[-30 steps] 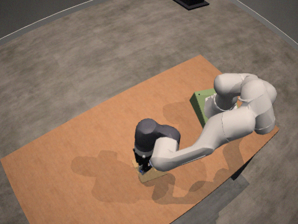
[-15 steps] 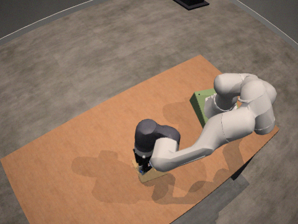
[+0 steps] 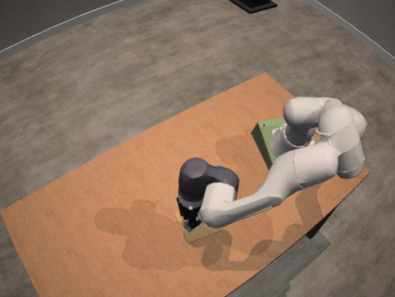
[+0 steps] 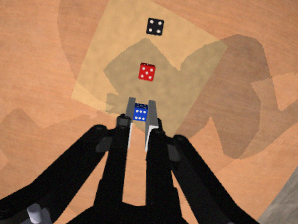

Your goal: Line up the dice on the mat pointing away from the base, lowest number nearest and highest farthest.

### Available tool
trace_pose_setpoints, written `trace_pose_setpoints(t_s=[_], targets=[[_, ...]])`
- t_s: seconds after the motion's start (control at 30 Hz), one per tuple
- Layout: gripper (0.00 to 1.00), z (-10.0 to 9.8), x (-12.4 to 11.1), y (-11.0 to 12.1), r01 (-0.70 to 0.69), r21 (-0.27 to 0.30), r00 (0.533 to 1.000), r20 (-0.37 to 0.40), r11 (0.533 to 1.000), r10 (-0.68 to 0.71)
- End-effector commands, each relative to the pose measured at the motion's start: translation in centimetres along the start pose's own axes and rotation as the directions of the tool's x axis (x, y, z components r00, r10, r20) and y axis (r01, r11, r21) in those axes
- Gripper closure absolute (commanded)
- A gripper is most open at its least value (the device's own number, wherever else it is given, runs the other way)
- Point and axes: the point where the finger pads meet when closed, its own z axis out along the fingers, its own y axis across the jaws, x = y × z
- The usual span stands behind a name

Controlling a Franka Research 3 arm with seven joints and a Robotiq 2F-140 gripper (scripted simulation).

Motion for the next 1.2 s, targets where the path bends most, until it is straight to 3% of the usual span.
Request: trace_pose_setpoints(t_s=[0.0, 0.7, 1.17], targets=[[0.93, -0.02, -0.15, -0.11, 0.005, 0.002, 1.000, 0.004, 1.000, -0.005], [0.93, -0.02, -0.15, -0.11, 0.005, 0.002, 1.000, 0.004, 1.000, -0.005], [0.81, -0.02, -0.15, -0.11, 0.005, 0.002, 1.000, 0.004, 1.000, -0.005]])
